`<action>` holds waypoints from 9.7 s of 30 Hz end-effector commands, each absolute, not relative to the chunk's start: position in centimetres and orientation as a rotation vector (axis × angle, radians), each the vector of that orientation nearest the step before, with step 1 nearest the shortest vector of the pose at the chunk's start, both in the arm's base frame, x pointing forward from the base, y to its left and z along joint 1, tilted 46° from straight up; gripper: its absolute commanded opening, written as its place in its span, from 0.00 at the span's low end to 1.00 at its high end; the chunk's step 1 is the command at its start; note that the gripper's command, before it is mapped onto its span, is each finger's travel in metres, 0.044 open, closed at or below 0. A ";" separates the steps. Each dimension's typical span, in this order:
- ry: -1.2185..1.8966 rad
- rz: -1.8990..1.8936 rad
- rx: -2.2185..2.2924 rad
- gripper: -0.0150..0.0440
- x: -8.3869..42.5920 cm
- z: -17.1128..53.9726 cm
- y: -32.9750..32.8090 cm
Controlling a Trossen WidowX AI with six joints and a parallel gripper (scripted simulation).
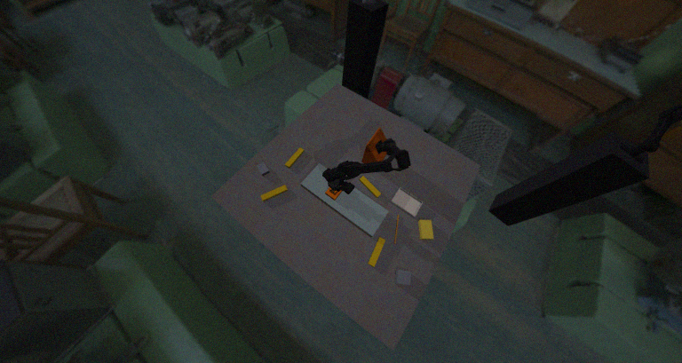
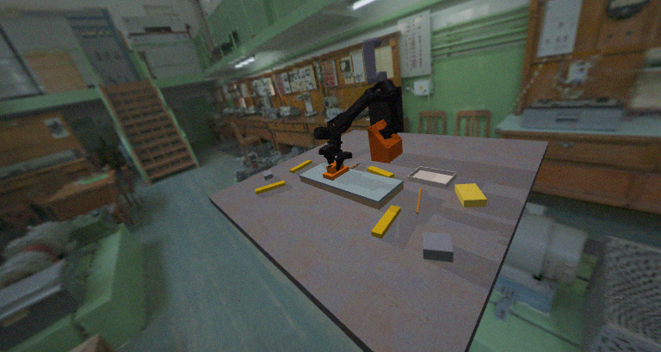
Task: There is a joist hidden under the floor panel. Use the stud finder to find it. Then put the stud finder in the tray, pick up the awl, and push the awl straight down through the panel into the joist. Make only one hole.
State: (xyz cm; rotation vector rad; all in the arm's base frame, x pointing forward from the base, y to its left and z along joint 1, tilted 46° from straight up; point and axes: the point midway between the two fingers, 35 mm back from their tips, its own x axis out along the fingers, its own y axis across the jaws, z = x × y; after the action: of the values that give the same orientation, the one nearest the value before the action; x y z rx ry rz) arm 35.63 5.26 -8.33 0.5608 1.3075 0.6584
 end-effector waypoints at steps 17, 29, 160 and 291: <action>1.307 0.665 0.566 0.25 34.9 -4.5 9.2; 1.308 0.666 0.568 0.25 34.6 -2.3 11.3; 1.308 0.668 0.571 0.25 33.8 2.2 15.6; 1.304 0.655 0.554 0.25 38.2 -15.0 -6.9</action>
State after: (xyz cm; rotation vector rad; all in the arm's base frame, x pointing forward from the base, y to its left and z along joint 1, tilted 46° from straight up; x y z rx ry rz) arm 37.34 -4.72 -16.58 0.5655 1.3244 0.6678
